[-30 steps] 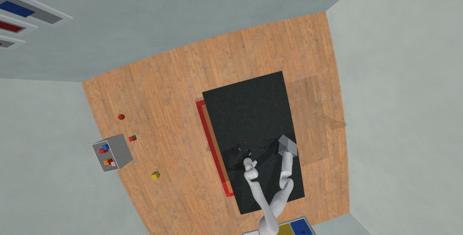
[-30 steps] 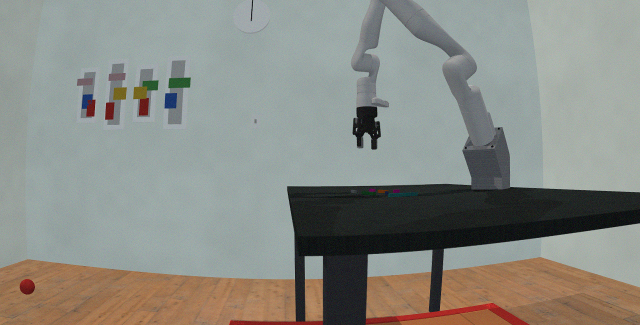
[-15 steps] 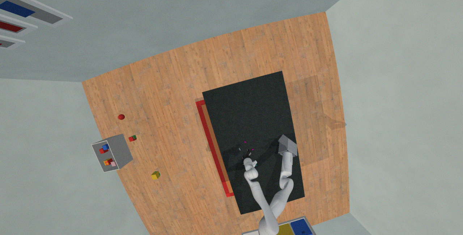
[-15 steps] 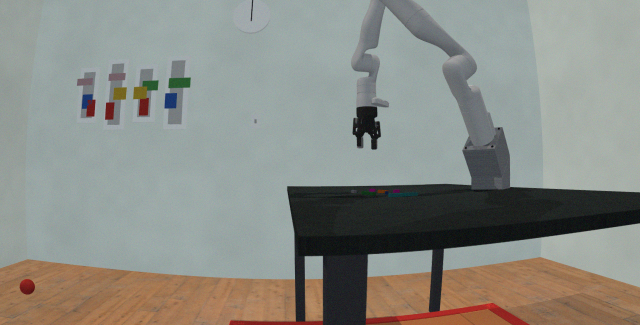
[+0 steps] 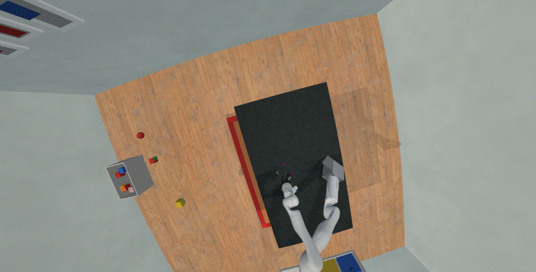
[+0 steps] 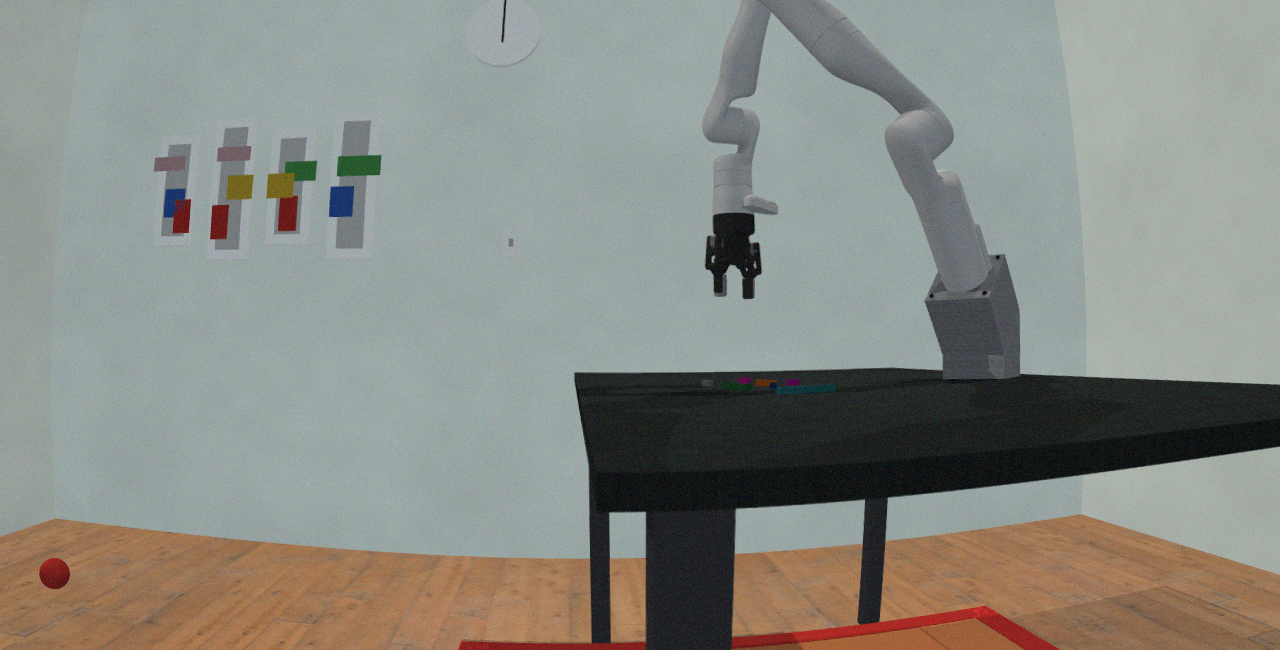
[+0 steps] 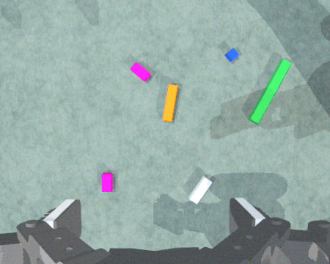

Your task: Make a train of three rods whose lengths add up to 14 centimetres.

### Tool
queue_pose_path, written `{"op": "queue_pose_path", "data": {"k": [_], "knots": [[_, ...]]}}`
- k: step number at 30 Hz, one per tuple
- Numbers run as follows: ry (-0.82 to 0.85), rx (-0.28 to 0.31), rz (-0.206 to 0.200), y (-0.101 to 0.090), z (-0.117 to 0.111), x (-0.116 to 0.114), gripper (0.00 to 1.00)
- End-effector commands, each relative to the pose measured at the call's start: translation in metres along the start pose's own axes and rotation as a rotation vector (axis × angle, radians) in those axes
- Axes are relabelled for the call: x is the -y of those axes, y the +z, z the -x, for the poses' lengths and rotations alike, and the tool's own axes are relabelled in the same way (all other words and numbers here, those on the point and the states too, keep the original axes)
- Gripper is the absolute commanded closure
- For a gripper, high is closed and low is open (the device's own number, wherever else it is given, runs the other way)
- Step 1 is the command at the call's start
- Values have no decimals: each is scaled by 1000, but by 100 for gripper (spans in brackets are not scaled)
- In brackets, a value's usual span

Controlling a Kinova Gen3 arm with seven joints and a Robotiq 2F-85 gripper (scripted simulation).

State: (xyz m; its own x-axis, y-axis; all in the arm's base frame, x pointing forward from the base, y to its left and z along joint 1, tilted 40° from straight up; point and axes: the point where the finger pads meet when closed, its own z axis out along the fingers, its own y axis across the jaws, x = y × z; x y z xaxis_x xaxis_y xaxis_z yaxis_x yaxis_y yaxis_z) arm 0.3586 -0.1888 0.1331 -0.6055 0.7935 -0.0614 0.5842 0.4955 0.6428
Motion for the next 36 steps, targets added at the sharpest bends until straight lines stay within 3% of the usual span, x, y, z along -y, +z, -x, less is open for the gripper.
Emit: {"op": "queue_pose_path", "data": {"k": [1,26,30,36], "knots": [[0,1,0,0,0,0,0],[-12,2,0,-1,0,-3,0],[-118,9,6,-3,-8,-33,0],[-446,16,11,-6,-50,-111,0]]}}
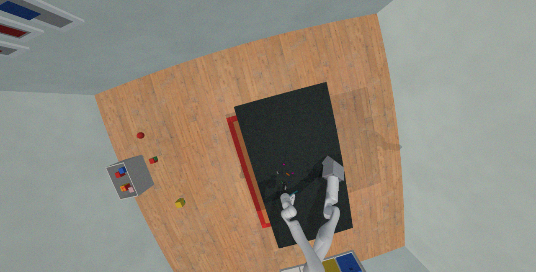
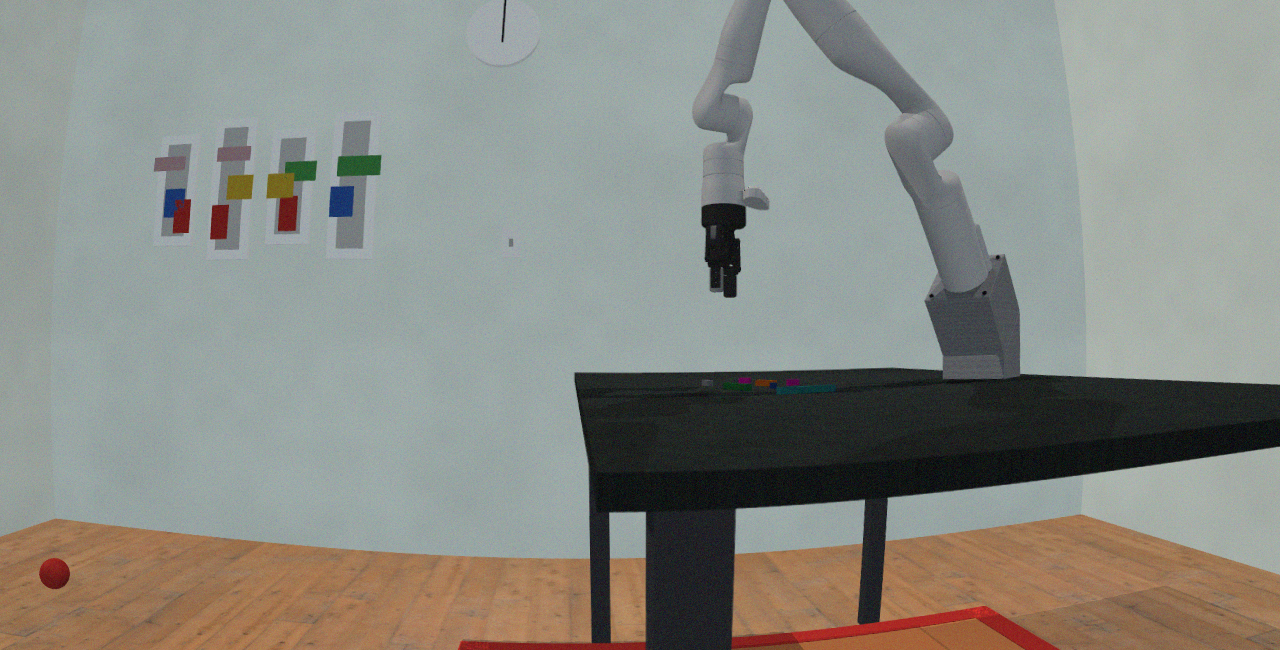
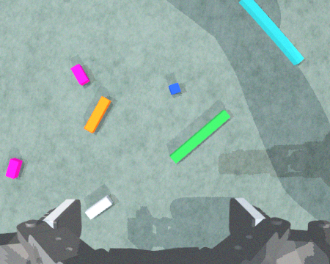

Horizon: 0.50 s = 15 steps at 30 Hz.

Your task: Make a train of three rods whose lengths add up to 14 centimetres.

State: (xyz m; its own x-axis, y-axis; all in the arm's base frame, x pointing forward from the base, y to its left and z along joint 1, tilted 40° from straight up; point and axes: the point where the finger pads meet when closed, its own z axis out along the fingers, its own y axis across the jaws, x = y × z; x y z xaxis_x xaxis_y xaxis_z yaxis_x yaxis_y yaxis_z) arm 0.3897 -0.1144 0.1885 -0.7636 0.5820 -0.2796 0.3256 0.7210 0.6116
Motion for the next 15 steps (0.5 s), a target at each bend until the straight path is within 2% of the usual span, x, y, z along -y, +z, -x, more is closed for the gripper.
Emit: {"op": "queue_pose_path", "data": {"k": [1,4,6,10,15], "knots": [[-162,7,-29,-5,-10,-39,0],[-316,-2,-32,-1,-27,-74,0],[-316,-2,-32,-1,-27,-74,0],[-427,-12,-35,2,-42,-97,0],[-441,-14,-35,3,-44,-100,0]]}}
